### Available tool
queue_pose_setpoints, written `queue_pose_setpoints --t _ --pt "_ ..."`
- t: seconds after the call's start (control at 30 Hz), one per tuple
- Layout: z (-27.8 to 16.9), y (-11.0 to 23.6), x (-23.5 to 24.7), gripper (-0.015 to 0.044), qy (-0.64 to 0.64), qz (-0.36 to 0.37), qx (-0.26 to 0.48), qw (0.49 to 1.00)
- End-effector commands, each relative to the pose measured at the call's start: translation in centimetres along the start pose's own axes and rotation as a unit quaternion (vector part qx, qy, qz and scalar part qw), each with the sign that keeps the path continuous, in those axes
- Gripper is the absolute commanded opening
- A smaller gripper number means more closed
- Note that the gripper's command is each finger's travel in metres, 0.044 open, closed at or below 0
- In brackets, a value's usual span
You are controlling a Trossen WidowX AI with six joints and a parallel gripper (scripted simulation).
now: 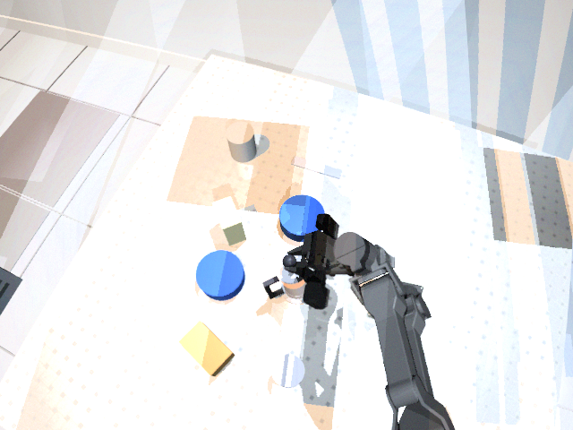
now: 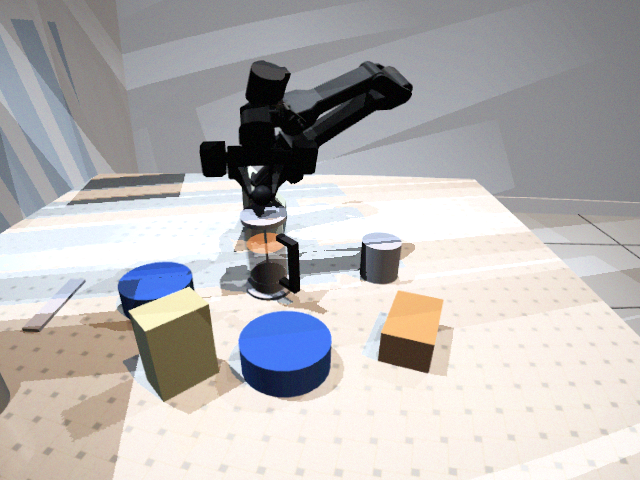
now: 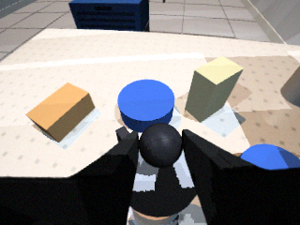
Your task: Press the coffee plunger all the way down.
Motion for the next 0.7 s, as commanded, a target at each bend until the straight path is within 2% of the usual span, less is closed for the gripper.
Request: queue_pose_setpoints --t 0.0,0.37,0.67 --pt "-0.24 -0.2 -0.05 0.0127 -0.009 0.001 0.005 1.0" --pt "0.03 -0.04 -0.01 0.0127 0.0 0.0 0.0 1.0" --pt "0.03 -0.04 -0.01 0.0363 0.0 0.0 0.0 1.0"
Point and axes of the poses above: the point midway between the two fingers, 35 mm back from their tips, its own y axis back along the fingers, its own x axis across the jaws, z = x × y, the point moved 9 cm from there along y, back along the fingers, and after that the axes turned 4 degrees about -y, right-handed, at the moved point
